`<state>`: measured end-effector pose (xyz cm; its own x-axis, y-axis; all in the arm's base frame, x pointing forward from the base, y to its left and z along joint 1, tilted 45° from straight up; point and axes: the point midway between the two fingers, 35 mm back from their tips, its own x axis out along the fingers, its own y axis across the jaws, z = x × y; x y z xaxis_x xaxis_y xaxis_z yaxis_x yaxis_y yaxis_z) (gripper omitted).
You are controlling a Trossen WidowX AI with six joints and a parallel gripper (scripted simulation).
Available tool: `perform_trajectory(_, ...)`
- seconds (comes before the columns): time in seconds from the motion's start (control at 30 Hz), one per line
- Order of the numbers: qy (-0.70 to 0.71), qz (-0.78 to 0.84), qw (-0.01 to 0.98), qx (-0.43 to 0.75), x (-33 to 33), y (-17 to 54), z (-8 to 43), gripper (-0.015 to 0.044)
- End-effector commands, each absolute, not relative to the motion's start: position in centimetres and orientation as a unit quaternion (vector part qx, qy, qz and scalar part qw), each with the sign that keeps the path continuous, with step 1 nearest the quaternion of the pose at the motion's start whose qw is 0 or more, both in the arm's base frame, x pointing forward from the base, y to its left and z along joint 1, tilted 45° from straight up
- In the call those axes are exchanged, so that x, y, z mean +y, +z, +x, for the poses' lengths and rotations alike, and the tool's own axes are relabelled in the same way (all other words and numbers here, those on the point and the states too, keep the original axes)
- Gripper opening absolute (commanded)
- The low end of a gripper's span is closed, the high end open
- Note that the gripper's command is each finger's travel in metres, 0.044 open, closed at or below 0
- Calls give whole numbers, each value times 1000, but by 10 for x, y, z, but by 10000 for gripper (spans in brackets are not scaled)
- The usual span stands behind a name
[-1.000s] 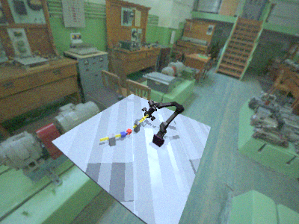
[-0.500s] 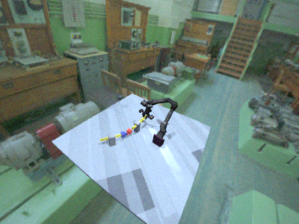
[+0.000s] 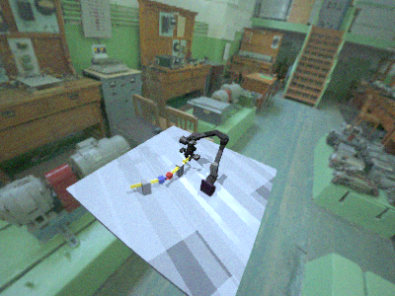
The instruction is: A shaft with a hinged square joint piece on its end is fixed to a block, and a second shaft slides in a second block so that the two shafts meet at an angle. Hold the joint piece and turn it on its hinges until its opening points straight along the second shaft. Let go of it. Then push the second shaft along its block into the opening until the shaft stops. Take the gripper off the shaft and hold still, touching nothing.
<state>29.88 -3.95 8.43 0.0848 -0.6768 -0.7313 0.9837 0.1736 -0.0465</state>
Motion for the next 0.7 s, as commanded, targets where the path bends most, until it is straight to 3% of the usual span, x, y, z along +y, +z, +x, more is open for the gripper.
perform_trajectory(0.0, -603, 232, 696, 313, -37, 81, 298, 0)
perform_trajectory(0.67, -607, 227, 695, 312, -25, 71, 296, 0)
